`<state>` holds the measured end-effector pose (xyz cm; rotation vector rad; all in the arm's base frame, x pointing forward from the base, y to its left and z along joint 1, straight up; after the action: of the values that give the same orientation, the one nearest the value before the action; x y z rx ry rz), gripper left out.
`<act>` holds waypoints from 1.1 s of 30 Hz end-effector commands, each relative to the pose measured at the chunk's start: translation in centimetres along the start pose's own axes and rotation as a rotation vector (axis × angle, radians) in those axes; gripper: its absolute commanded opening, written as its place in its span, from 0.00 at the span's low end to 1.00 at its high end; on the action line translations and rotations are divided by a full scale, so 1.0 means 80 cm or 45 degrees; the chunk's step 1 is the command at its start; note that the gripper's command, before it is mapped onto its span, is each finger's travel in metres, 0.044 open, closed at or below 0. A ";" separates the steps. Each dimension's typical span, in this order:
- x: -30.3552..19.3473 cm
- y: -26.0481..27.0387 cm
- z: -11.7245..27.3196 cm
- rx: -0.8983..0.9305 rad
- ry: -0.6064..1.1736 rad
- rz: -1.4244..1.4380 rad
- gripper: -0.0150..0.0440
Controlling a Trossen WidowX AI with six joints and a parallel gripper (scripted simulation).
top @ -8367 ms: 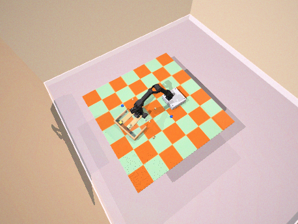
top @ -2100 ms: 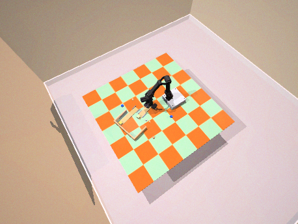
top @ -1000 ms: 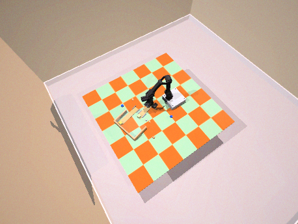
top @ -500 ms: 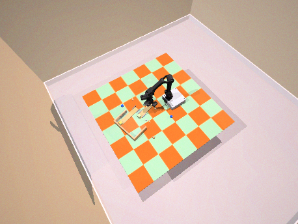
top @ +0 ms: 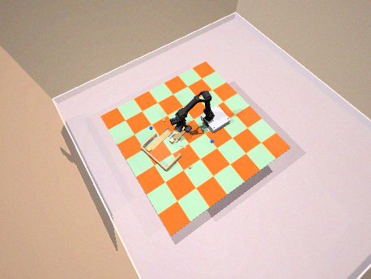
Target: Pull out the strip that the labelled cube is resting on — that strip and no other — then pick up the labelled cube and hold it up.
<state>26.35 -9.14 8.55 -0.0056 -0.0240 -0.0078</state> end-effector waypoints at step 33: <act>0.161 0.019 0.024 -0.001 -0.011 -0.005 1.00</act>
<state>38.07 -7.87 10.57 -0.0046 -0.0333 -0.0088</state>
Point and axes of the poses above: the point midway between the two fingers, 35 mm back from their tips, its own z axis back along the fingers, its own y axis across the jaws, x = y × z, the point moved 6 cm from there along z, back along the fingers, and after that the axes turned 7 degrees about -z, right-handed, at the moved point
